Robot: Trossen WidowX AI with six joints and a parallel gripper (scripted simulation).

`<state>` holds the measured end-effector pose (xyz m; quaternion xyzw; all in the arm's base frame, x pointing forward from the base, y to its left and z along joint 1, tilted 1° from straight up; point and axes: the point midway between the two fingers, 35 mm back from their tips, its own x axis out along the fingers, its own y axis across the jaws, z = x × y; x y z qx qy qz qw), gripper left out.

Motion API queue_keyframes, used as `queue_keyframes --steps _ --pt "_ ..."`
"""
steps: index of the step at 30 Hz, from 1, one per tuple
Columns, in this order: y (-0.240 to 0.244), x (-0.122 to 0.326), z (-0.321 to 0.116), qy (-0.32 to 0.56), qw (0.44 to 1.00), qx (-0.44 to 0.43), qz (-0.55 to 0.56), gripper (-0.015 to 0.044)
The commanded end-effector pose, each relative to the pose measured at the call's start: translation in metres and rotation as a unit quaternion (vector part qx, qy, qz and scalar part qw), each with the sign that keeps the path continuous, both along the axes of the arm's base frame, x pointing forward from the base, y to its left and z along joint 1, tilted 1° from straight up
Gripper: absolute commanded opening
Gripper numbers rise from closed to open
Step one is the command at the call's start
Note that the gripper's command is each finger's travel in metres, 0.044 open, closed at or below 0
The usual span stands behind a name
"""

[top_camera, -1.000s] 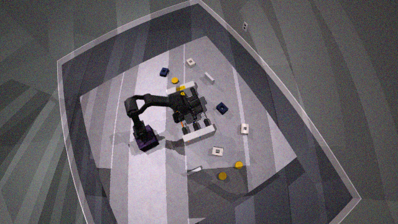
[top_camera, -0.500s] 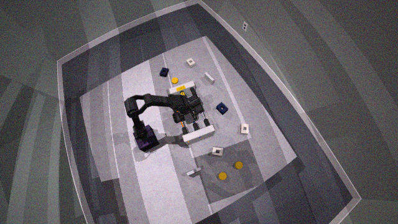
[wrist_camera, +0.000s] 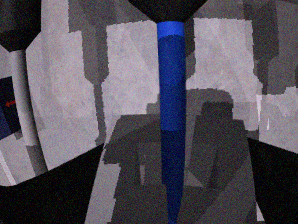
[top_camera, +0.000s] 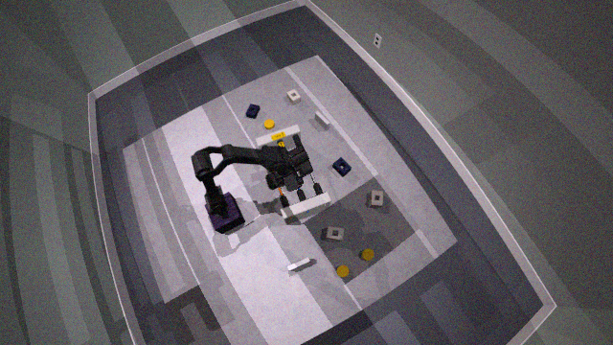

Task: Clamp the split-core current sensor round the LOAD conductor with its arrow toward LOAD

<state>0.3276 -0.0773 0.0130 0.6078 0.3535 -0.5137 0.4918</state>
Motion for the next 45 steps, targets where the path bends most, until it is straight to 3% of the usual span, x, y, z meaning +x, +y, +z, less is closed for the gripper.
queue_keyframes --steps 1,30,38,45 --pt "-0.0034 0.0036 0.002 -0.008 1.0 -0.007 -0.004 0.0" --pt "-0.0034 0.0036 0.002 -0.008 1.0 -0.007 -0.004 0.0" --pt "-0.0033 0.0034 0.0024 0.062 0.998 0.012 -0.004 0.0" --pt "-0.0033 0.0034 0.0024 0.065 0.998 0.013 -0.004 0.0"
